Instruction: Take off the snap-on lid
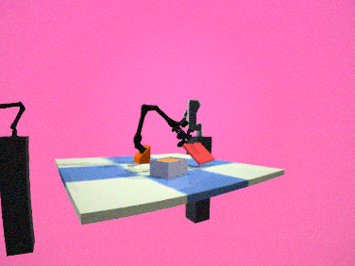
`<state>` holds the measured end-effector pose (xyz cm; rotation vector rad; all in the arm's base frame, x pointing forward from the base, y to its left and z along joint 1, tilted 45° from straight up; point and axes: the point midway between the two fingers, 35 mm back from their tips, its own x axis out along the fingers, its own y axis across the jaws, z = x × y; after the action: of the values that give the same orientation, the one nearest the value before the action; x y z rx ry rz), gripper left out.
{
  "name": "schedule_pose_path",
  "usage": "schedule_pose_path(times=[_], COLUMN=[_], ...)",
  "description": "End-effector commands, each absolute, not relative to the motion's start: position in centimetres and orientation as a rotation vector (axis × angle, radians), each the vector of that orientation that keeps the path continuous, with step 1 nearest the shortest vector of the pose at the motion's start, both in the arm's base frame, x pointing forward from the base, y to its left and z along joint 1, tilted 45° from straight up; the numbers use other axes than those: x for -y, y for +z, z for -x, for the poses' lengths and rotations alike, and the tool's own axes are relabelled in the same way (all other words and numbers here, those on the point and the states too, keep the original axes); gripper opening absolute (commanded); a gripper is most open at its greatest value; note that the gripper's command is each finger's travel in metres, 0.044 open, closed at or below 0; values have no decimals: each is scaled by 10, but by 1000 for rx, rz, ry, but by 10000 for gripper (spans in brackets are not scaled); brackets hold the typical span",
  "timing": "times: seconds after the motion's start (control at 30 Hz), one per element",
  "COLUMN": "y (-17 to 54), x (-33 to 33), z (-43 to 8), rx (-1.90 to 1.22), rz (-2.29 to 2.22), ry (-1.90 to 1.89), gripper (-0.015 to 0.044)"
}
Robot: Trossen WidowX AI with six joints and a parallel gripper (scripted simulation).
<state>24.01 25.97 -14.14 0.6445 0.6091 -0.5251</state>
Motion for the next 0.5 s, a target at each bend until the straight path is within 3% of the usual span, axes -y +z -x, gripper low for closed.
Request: schedule_pose_path(times=[0.0,0.47], y=[-143,-151], x=[-258,-250], z=[-241,-241], rx=[-603,-603], rz=[-644,-643], ry=[-522,-522], gripper=[0,0])
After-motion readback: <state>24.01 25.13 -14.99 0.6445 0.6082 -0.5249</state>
